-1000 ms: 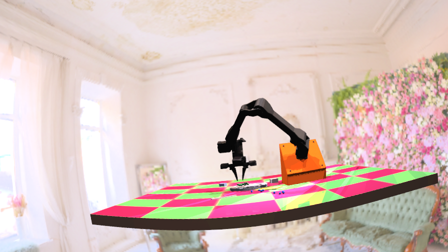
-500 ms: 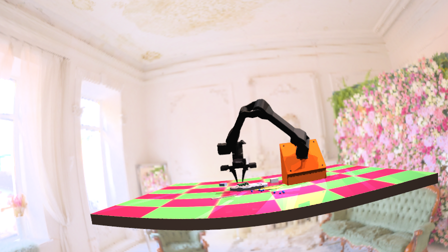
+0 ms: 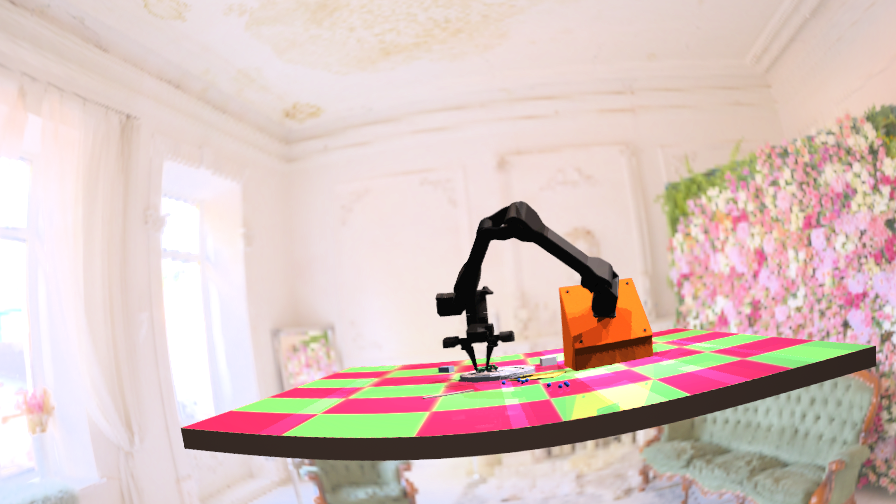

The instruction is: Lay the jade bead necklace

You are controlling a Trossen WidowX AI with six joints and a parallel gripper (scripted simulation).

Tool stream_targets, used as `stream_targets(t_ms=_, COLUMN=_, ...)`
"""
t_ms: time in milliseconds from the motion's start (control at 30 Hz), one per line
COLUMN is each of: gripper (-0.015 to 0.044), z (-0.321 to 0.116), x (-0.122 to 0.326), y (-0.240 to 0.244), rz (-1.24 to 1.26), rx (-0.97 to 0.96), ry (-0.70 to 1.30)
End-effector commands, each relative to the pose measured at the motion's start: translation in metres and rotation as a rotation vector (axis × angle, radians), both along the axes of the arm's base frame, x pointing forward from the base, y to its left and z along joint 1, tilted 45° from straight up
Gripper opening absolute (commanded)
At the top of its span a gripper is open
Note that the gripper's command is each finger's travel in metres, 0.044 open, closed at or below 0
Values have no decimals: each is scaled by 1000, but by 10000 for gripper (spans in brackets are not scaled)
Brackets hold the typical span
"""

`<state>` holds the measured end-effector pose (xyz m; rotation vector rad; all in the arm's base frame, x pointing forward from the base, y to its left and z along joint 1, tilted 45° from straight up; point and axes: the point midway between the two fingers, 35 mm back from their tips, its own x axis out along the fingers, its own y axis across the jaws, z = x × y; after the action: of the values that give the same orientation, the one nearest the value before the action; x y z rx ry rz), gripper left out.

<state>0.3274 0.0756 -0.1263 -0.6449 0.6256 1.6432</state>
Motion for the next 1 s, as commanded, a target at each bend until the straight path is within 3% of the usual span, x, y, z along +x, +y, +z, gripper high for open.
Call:
stream_targets(t_ms=0, gripper=41, z=0, x=0, y=0, rz=0, rx=0, ry=-1)
stream_targets(t_ms=67, gripper=0, z=0, x=0, y=0, rz=0, rx=0, ry=-1)
stream_targets(t_ms=967, gripper=0, z=0, x=0, y=0, rz=0, rx=0, ry=-1)
